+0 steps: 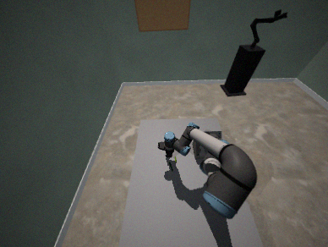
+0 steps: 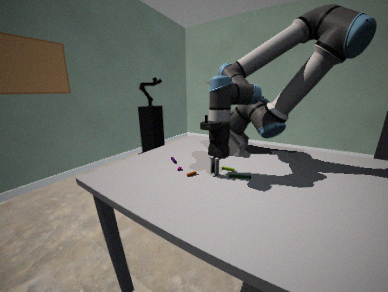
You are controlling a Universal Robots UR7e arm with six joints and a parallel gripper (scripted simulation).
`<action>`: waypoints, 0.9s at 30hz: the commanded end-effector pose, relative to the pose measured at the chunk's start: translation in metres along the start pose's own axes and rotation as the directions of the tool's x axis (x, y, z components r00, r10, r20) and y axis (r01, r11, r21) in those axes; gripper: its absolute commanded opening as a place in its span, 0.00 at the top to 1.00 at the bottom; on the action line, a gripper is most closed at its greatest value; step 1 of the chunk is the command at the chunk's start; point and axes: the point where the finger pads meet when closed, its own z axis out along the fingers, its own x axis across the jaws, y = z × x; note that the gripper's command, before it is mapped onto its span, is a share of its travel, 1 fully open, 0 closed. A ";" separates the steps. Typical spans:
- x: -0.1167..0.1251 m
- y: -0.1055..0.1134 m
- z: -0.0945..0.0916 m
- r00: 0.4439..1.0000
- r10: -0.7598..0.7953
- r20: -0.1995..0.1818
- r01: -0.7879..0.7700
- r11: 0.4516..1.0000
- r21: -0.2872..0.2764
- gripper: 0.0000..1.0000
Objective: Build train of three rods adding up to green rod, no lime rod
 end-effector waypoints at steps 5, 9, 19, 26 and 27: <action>0.000 0.000 0.006 1.000 0.000 0.000 0.000 1.000 0.001 0.76; 0.000 0.000 0.009 1.000 0.000 0.000 0.000 1.000 0.001 0.76; 0.000 0.000 0.010 1.000 0.000 0.000 0.000 1.000 0.001 0.76; 0.000 0.000 0.010 1.000 0.000 0.000 0.000 1.000 0.001 0.76; 0.000 0.000 0.010 1.000 0.000 0.000 0.000 1.000 0.001 0.76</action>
